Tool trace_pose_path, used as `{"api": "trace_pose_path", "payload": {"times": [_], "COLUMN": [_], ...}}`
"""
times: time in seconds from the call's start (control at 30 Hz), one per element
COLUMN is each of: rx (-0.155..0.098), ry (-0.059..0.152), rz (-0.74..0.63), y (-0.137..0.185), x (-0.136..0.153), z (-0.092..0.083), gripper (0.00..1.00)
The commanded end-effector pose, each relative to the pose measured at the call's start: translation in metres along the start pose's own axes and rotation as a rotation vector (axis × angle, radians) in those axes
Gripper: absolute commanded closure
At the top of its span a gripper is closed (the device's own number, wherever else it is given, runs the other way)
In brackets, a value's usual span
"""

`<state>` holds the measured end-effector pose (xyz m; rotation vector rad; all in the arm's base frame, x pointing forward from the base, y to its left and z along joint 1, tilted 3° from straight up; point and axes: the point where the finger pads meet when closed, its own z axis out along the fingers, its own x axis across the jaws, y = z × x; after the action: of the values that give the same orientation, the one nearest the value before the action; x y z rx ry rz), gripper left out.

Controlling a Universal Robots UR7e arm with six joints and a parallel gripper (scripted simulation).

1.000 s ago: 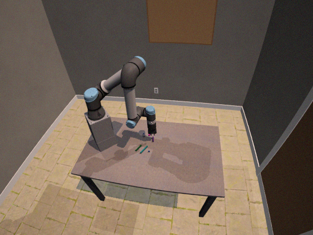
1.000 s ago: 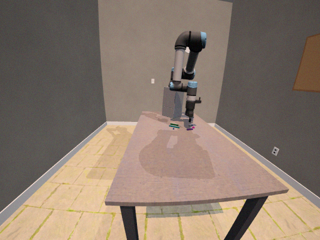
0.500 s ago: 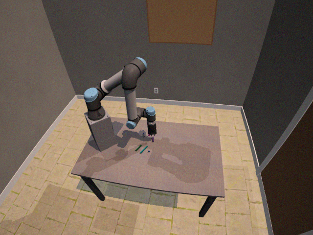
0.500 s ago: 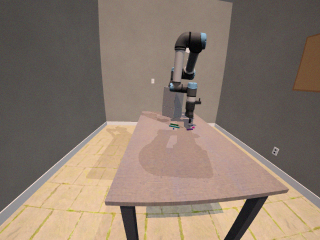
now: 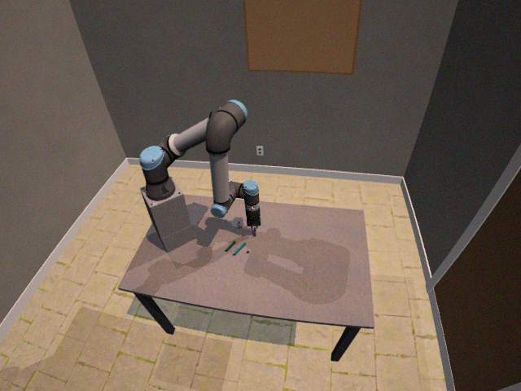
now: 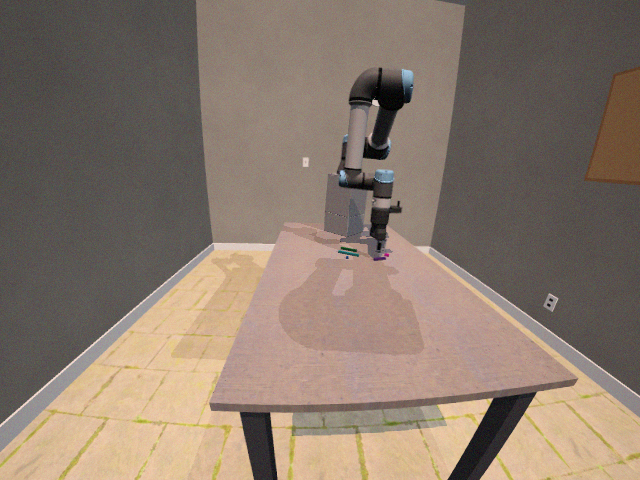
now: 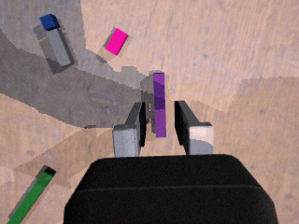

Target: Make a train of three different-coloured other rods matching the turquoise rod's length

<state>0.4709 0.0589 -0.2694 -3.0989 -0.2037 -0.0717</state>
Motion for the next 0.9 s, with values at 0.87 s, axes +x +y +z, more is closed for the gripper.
{"api": "trace_pose_path", "payload": {"times": [0.87], "rx": [0.000], "ry": [0.001], "rz": [0.000], "y": [0.000], "x": [0.001], "z": [0.024], "gripper": [0.46]}}
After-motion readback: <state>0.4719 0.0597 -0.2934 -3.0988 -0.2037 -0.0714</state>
